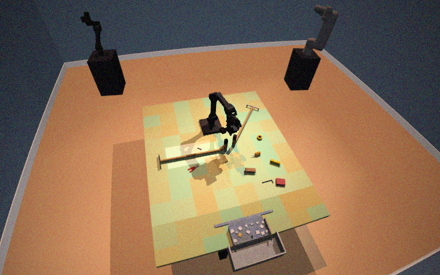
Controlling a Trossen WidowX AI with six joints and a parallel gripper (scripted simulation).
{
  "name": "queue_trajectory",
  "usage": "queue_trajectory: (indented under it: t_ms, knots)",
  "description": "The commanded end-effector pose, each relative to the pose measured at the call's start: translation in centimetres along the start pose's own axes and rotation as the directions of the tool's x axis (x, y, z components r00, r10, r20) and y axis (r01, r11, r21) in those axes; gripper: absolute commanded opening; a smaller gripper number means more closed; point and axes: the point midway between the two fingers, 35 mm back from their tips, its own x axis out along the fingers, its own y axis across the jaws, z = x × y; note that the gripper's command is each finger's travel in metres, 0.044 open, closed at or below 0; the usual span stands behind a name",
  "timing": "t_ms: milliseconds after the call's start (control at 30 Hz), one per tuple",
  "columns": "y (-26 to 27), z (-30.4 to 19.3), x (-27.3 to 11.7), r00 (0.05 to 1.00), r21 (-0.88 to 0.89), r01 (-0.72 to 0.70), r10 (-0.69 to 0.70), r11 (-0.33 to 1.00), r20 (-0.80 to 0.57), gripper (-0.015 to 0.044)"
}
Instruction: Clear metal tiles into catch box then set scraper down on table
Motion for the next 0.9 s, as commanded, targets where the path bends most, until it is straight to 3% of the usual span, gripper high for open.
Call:
queue_trajectory:
  t_ms: [0,867]
  knots:
    - [0.1,0.2,0.3,1.000,-0.011,0.000,0.000,1.000,0.006,0.0000]
    - [0.1,-0.4,5.4,1.000,-0.011,0.000,0.001,1.000,0.005,0.0000]
